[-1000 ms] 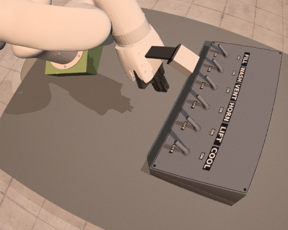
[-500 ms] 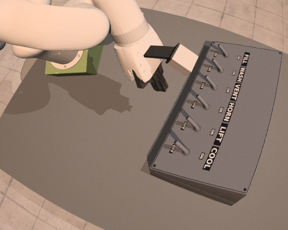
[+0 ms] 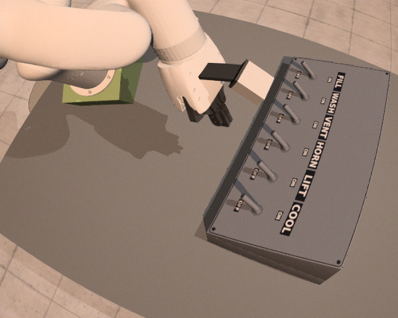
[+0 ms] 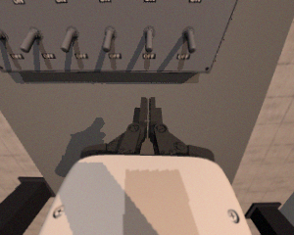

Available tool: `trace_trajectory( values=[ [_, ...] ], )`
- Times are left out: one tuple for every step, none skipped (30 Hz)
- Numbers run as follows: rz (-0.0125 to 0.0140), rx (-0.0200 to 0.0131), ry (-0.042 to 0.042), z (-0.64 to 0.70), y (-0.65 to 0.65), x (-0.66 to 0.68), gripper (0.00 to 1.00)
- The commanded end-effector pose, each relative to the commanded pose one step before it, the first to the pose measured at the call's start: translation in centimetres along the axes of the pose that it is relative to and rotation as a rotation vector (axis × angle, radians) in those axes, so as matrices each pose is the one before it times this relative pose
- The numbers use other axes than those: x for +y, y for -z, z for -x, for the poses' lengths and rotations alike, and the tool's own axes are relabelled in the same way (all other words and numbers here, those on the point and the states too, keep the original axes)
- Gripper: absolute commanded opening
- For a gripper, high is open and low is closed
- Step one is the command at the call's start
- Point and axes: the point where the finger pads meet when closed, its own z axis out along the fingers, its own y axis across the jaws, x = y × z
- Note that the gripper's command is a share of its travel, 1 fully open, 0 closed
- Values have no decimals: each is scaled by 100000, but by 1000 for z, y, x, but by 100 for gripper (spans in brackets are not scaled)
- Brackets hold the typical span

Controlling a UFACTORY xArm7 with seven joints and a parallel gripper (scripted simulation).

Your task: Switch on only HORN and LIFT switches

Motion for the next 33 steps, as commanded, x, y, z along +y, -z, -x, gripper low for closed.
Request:
trace_trajectory(
  values=[
    [-69,284,-61,-137,66,-12,0],
    [1,1,0,0,-11,0,0],
    [2,1,-1,-1,-20,0,0],
    [2,2,-1,-1,-32,0,0],
    [3,2,-1,-1,-46,0,0],
    [3,2,-1,-1,-62,0,0],
    [1,1,-1,0,-80,0,0],
    [-1,-2,0,1,-98,0,0],
    [-6,-5,1,3,-118,-1,0],
    [7,5,-2,-2,-134,1,0],
    [3,2,-1,-1,-154,0,0],
    [-8,-5,2,3,-175,-1,0],
    [6,4,-1,-2,-189,1,0],
    [0,0,0,0,0,0,0],
    [0,0,0,0,0,0,0],
    [-1,-1,0,1,-208,0,0],
    [-2,-1,0,1,-224,0,0],
    [3,2,-1,-1,-238,1,0],
    [-2,-2,1,1,-253,0,0],
    [1,1,0,0,-265,0,0],
    [1,1,0,0,-276,0,0],
    [-6,-4,1,2,-287,-1,0],
    [7,5,-1,-2,-293,1,0],
    [-6,-4,1,3,-303,-1,0],
    [3,2,-1,-1,-308,1,0],
    [2,1,0,0,-314,0,0],
    [-7,-5,1,3,-321,-1,0],
    [5,4,-1,-2,-323,1,0],
    [1,1,0,0,-327,0,0],
    [-6,-4,1,3,-330,-1,0],
    [0,0,0,0,0,0,0],
    [0,0,0,0,0,0,0],
    [4,2,-1,-1,-331,1,0]
  ],
)
